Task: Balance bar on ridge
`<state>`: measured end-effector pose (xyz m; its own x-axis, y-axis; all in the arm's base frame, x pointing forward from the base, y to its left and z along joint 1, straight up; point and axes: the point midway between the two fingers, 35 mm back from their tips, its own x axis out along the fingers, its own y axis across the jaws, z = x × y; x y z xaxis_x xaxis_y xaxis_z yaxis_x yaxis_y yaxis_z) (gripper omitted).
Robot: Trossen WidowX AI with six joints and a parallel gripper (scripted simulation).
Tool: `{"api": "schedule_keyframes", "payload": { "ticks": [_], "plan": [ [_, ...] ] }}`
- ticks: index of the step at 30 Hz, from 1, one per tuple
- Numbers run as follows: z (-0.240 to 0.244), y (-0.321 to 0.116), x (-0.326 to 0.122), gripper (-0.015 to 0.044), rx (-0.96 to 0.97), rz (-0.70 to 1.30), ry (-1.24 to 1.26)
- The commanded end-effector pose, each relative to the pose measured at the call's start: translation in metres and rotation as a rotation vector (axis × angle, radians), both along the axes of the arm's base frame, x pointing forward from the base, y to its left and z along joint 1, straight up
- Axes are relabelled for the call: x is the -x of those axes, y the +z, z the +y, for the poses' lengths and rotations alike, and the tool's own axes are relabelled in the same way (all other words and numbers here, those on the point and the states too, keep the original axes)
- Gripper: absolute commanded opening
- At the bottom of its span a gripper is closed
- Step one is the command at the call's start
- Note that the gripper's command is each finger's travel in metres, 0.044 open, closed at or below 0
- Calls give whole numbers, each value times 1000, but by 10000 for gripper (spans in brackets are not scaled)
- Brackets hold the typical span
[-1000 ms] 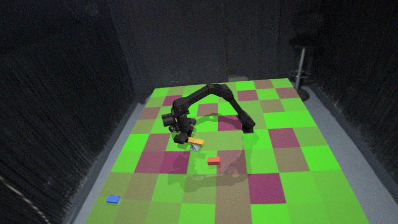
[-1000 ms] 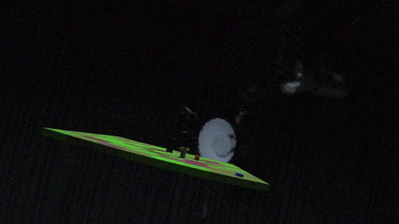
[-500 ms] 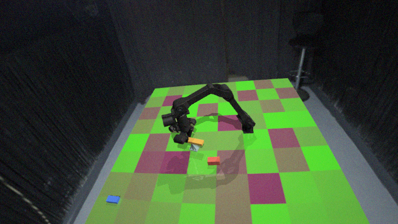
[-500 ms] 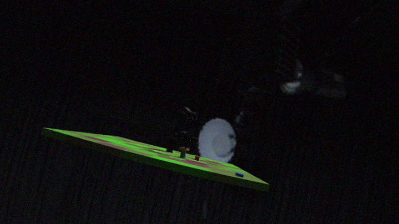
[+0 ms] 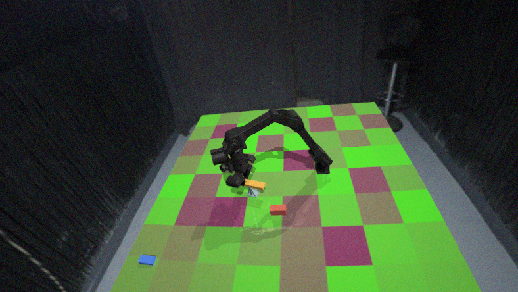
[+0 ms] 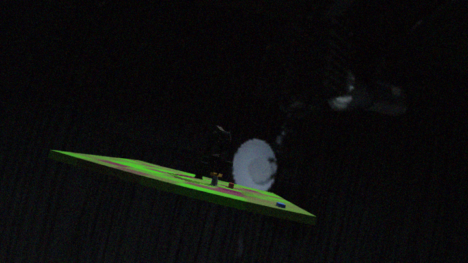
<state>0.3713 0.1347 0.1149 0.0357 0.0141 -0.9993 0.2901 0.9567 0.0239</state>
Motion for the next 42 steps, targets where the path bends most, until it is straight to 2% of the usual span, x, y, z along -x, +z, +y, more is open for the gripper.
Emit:
{"api": "schedule_keyframes", "payload": {
  "ticks": [1,38,42],
  "plan": [
    [0,0,0,168,0,0,0],
    [0,0,0,185,0,0,0],
    [0,0,0,290,0,0,0]
  ]
}}
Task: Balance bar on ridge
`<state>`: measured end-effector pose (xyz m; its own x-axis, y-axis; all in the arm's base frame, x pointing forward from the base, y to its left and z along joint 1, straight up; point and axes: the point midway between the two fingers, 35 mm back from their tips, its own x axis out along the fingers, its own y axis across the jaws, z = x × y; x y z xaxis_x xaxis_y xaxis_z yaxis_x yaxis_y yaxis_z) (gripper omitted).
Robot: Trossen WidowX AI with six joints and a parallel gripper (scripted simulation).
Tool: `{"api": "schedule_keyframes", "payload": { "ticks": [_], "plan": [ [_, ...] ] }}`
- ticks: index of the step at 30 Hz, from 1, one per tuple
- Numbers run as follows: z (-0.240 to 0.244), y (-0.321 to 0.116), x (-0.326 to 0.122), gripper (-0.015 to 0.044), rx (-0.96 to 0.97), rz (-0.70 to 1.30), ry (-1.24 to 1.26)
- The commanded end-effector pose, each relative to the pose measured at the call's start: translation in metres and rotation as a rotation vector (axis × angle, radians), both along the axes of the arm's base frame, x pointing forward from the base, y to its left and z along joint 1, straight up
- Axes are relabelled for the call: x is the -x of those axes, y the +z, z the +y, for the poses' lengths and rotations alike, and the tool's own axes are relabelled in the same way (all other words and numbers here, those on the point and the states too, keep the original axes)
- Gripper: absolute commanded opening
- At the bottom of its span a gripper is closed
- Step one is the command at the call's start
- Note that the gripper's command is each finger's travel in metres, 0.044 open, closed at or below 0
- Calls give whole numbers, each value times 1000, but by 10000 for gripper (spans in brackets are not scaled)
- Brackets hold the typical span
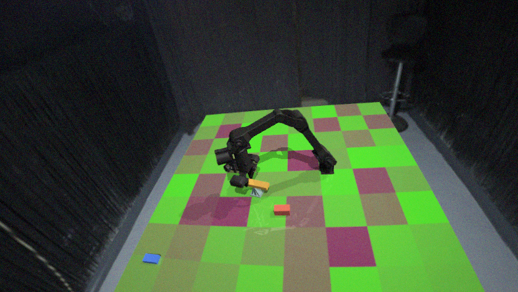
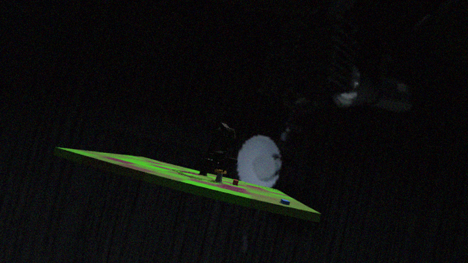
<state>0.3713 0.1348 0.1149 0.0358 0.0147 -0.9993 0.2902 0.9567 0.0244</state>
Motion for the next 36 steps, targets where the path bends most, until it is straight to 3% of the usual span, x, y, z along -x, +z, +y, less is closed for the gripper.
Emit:
{"api": "schedule_keyframes", "payload": {
  "ticks": [1,6,10,18,36],
  "plan": [
    [0,0,0,316,1,0,0],
    [0,0,0,440,1,0,0],
    [0,8,-1,440,-1,-6,0],
    [-2,97,5,440,-24,-66,0],
    [-2,99,6,440,-24,-67,0]
  ]
}}
